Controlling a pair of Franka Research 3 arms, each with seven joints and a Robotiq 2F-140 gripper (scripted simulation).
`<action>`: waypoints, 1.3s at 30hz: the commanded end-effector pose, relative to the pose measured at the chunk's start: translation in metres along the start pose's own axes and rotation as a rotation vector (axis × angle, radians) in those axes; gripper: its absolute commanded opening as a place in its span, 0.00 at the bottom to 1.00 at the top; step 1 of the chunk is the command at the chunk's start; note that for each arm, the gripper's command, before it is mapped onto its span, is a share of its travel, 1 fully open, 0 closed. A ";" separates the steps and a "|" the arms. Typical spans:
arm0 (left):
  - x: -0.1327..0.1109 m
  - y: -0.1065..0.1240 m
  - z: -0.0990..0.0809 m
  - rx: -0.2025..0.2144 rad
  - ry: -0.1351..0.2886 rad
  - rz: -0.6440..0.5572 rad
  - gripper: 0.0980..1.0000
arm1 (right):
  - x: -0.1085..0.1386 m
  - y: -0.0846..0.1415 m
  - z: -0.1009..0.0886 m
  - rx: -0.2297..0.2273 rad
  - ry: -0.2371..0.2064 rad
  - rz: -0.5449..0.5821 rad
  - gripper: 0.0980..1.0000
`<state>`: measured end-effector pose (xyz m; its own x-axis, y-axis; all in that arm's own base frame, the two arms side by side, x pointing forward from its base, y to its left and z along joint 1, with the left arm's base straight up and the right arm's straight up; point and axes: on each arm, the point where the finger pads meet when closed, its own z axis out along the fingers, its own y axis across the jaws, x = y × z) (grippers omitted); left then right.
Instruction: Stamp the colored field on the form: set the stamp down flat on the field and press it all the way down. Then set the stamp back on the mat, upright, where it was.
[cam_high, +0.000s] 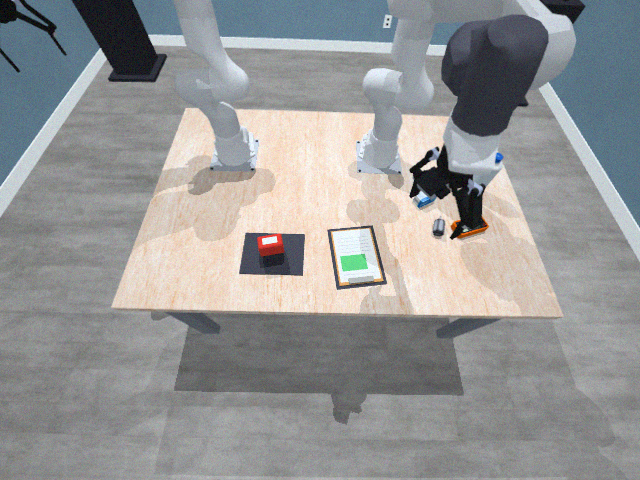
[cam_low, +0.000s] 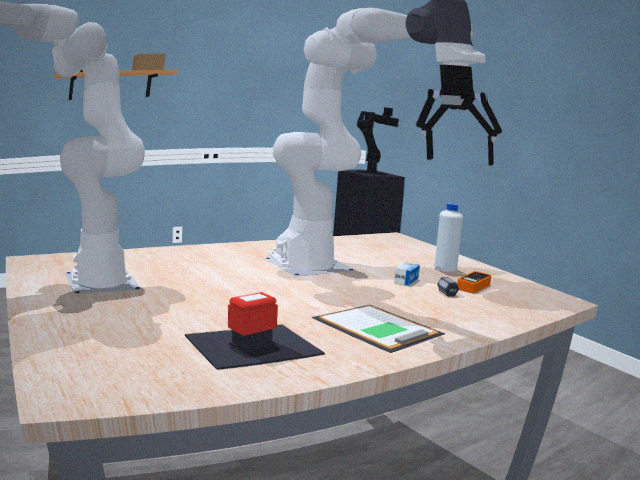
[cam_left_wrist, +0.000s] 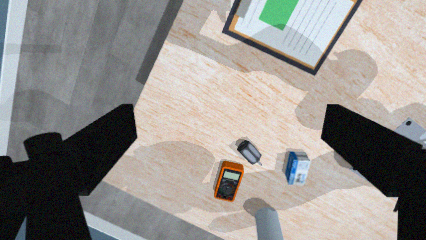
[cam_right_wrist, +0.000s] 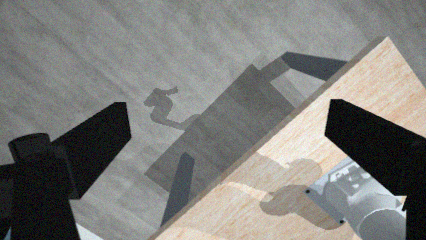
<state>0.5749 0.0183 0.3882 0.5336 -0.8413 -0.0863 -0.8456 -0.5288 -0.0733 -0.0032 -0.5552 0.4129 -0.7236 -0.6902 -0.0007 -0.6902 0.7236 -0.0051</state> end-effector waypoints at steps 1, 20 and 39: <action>0.000 0.008 -0.005 -0.026 0.017 -0.095 1.00 | 0.000 0.000 0.000 0.000 0.000 0.000 1.00; 0.203 0.195 0.098 -0.058 0.097 0.320 1.00 | 0.000 0.000 0.000 0.000 0.000 0.000 1.00; 0.366 0.301 0.168 -0.058 0.097 0.321 1.00 | 0.000 0.000 0.000 0.000 0.000 0.000 1.00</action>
<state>0.5063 -0.4293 0.1606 0.1575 -0.9875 -0.0024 -0.9874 -0.1575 0.0172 -0.0032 -0.5552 0.4129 -0.7236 -0.6902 -0.0007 -0.6902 0.7236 -0.0051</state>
